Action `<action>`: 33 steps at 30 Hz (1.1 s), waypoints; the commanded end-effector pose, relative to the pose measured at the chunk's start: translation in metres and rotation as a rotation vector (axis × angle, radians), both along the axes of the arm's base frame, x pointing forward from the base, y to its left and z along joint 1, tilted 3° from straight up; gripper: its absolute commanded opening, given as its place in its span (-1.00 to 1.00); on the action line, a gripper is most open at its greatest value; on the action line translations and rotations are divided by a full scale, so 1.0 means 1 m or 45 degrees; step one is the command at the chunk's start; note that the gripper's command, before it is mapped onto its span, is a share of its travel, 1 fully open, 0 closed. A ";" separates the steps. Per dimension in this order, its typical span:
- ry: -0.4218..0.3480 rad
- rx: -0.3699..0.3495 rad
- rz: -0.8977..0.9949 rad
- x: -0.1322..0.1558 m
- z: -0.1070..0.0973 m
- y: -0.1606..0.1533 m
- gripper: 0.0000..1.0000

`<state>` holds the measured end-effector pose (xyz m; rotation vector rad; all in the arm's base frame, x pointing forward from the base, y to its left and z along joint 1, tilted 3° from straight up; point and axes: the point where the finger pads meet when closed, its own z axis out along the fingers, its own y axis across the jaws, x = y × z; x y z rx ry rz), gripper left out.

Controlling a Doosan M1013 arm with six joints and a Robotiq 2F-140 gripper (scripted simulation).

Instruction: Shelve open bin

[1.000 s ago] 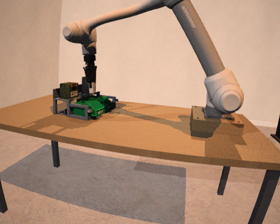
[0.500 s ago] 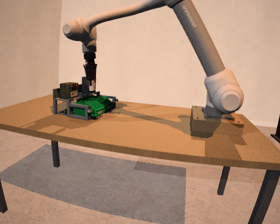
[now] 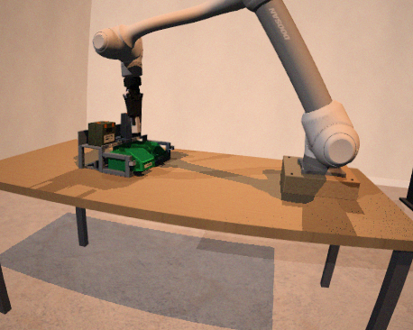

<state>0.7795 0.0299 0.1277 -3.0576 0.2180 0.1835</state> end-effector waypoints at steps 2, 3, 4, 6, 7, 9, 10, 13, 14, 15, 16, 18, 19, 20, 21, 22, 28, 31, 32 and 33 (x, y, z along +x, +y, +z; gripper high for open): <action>0.000 0.000 0.000 0.000 0.000 0.000 -0.88; 0.000 0.000 0.000 0.000 0.000 0.000 -0.88; 0.000 0.000 0.000 0.000 0.000 0.000 -1.00; 0.000 0.000 0.000 0.000 0.000 0.000 -1.00; 0.000 0.000 0.000 0.000 0.000 0.000 -1.00; 0.000 0.000 0.000 0.000 0.000 0.000 -1.00; 0.000 0.000 0.000 0.000 0.000 0.000 -1.00; 0.000 0.000 0.000 0.000 0.000 0.000 -1.00; 0.000 0.000 0.000 0.000 0.000 0.000 -1.00; 0.000 0.000 0.000 0.000 0.000 0.000 -1.00; 0.000 0.000 0.000 0.000 0.000 0.000 -1.00; 0.000 0.000 0.000 0.000 0.000 0.000 -1.00; 0.000 0.000 0.000 0.000 0.000 0.000 -1.00; 0.000 0.000 0.000 0.000 0.000 0.000 -1.00; 0.000 0.000 0.000 0.000 0.000 0.000 -1.00; 0.000 0.000 0.000 0.000 0.000 0.000 -1.00; 0.000 0.000 0.000 0.000 0.000 0.000 -1.00; 0.000 0.000 0.000 0.000 0.000 0.000 -1.00; 0.000 0.000 0.000 0.000 0.000 0.000 -1.00; 0.000 0.000 0.000 0.000 0.000 0.000 -1.00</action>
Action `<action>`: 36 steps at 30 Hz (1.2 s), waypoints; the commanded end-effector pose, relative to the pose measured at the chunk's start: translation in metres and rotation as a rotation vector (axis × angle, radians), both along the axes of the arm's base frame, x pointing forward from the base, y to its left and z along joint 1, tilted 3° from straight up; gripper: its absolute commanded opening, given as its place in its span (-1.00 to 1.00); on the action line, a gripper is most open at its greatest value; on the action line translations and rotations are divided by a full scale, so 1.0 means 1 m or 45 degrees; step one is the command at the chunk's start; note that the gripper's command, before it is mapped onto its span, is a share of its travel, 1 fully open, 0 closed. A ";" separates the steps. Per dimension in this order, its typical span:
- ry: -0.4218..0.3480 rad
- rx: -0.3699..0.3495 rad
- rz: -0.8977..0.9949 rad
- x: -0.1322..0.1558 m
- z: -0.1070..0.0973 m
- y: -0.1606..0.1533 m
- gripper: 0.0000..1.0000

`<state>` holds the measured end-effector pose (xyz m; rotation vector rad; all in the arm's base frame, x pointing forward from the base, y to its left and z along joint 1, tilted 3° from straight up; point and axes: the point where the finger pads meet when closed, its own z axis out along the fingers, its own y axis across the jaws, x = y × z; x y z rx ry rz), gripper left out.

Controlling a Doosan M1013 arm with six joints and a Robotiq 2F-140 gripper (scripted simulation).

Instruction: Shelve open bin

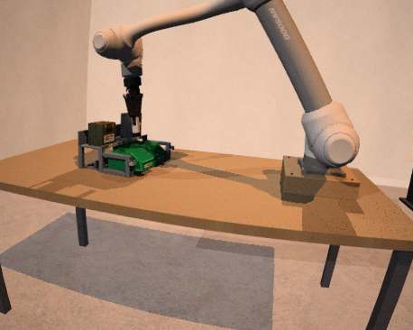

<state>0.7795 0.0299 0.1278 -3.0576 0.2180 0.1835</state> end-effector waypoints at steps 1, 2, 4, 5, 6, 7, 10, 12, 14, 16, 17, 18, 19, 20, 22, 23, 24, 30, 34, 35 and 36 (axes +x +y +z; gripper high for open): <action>0.000 0.000 0.000 0.000 0.000 0.000 -1.00; 0.000 0.000 0.000 0.000 0.000 0.000 -1.00; 0.000 0.000 0.000 0.000 0.000 0.000 -1.00; 0.000 0.000 -0.001 0.000 0.000 0.000 -1.00; 0.000 0.000 -0.005 0.000 0.000 0.000 -1.00; 0.000 -0.002 -0.017 -0.001 0.000 0.001 -1.00; 0.000 -0.005 -0.038 -0.002 0.000 0.002 -1.00; 0.000 -0.015 -0.115 -0.006 -0.001 0.005 -1.00; -0.001 -0.030 -0.243 -0.013 -0.002 0.010 -1.00; -0.002 -0.047 -0.392 -0.021 -0.003 0.015 -1.00; -0.002 -0.052 -0.443 -0.024 -0.003 0.017 -1.00; -0.002 -0.058 -0.500 -0.027 -0.004 0.019 -1.00; -0.002 -0.064 -0.557 -0.030 -0.004 0.022 -1.00; -0.003 -0.069 -0.614 -0.033 -0.005 0.024 -1.00; -0.003 -0.079 -0.727 -0.040 -0.006 0.028 -1.00; -0.003 -0.083 -0.784 -0.043 -0.006 0.030 -1.00; -0.004 -0.087 -0.841 -0.046 -0.007 0.032 -1.00; -0.004 -0.105 -1.135 -0.063 -0.010 0.042 -1.00; -0.003 -0.115 -1.359 -0.077 -0.012 0.049 -1.00; -0.002 -0.116 -1.415 -0.080 -0.012 0.051 -1.00; -0.002 -0.118 -1.472 -0.084 -0.013 0.053 -1.00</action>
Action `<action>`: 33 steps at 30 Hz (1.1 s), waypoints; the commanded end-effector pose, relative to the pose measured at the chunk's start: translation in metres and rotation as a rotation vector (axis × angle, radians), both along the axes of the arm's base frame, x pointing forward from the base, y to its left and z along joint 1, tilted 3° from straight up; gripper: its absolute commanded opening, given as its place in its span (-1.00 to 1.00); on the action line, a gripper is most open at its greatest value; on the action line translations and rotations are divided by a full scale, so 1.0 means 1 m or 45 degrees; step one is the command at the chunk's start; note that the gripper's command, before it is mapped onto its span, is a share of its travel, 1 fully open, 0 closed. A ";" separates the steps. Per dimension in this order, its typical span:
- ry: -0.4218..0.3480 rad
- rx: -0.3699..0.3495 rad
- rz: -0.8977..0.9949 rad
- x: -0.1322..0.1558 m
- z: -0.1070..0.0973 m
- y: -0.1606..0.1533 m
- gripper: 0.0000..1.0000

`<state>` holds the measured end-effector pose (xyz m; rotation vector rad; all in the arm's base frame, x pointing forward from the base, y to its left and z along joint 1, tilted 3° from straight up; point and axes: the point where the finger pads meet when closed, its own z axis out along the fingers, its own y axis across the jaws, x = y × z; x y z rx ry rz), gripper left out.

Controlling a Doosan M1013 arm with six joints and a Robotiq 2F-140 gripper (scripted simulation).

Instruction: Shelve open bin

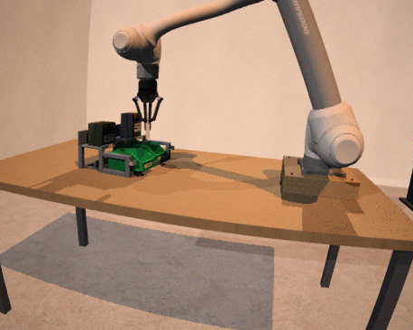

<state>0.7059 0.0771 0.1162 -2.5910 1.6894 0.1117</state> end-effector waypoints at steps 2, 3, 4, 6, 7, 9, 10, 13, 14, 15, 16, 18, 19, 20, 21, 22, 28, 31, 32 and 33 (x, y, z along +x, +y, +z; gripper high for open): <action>-0.007 -0.028 -0.299 -0.017 -0.003 0.009 -1.00; -0.008 -0.029 -0.356 -0.021 -0.004 0.011 -1.00; -0.008 -0.030 -0.413 -0.025 -0.004 0.013 -1.00; -0.009 -0.031 -0.527 -0.032 -0.006 0.016 -1.00; -0.009 -0.031 -0.527 -0.032 -0.006 0.016 -1.00; -0.010 -0.031 -0.587 -0.036 -0.006 0.018 -1.00; -0.010 -0.031 -0.635 -0.039 -0.007 0.019 -1.00; -0.011 -0.031 -0.707 -0.043 -0.008 0.021 -1.00; -0.011 -0.031 -0.713 -0.044 -0.008 0.021 -1.00; -0.011 -0.031 -0.715 -0.044 -0.008 0.021 -1.00; -0.011 -0.031 -0.715 -0.044 -0.008 0.021 -1.00; -0.011 -0.031 -0.715 -0.044 -0.008 0.021 -1.00; -0.011 -0.031 -0.715 -0.044 -0.008 0.021 -1.00; -0.011 -0.031 -0.715 -0.044 -0.008 0.021 -1.00; -0.011 -0.031 -0.715 -0.044 -0.008 0.021 -1.00; -0.011 -0.031 -0.715 -0.044 -0.008 0.021 -1.00; -0.011 -0.031 -0.715 -0.044 -0.008 0.021 -1.00; -0.011 -0.031 -0.715 -0.044 -0.008 0.021 -1.00; -0.011 -0.031 -0.715 -0.044 -0.008 0.021 -1.00; -0.011 -0.031 -0.715 -0.044 -0.008 0.021 -1.00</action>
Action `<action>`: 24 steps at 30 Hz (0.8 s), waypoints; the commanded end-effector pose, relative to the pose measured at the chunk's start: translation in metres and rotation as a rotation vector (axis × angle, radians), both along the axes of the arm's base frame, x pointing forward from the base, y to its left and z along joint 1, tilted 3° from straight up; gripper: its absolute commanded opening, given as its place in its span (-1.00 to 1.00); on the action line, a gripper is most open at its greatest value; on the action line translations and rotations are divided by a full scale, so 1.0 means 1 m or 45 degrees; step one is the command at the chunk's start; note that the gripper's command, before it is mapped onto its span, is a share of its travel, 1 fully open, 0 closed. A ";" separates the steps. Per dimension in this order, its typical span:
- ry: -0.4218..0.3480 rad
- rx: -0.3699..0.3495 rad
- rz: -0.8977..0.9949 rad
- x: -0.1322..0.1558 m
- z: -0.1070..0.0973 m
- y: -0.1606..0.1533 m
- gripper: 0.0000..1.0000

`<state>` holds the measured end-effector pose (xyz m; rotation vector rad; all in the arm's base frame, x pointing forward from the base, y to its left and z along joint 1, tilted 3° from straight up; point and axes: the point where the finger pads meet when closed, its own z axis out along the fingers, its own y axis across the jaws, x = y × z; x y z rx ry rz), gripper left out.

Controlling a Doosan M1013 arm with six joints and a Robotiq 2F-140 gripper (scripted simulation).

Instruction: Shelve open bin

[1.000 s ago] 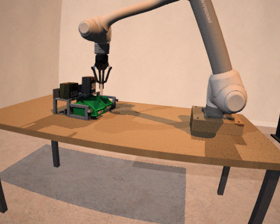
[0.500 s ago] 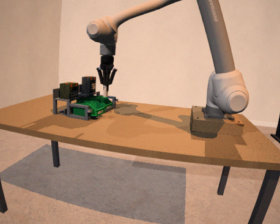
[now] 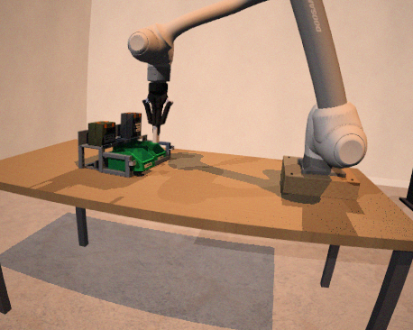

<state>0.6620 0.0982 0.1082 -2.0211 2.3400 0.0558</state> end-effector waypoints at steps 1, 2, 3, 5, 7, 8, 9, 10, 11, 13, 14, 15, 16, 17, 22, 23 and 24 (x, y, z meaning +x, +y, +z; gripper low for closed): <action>0.000 0.000 0.000 0.000 0.000 0.000 -1.00; 0.000 0.000 0.000 0.000 0.000 0.000 -1.00; 0.000 0.000 0.000 0.000 0.000 0.000 -1.00; 0.000 0.000 0.000 0.000 0.000 0.000 -1.00; 0.000 0.000 0.000 0.000 0.000 0.000 -1.00; 0.000 0.000 0.000 0.000 0.000 0.000 -1.00; 0.000 0.000 0.000 0.000 0.000 0.000 -1.00; 0.000 0.000 0.000 0.000 0.000 0.000 -1.00; 0.000 0.000 0.000 0.000 0.000 0.000 -1.00; 0.000 0.000 0.000 0.000 0.000 0.000 -1.00; 0.000 0.000 0.000 0.000 0.000 0.000 -1.00; 0.000 0.000 0.000 0.000 0.000 0.000 -1.00; 0.000 0.000 0.000 0.000 0.000 0.000 -1.00; 0.000 0.000 0.000 0.000 0.000 0.000 -1.00; 0.000 0.000 0.000 0.000 -0.001 0.000 -1.00; 0.000 0.000 0.000 0.000 -0.002 0.000 -1.00; 0.000 0.000 0.000 0.000 -0.002 0.000 -1.00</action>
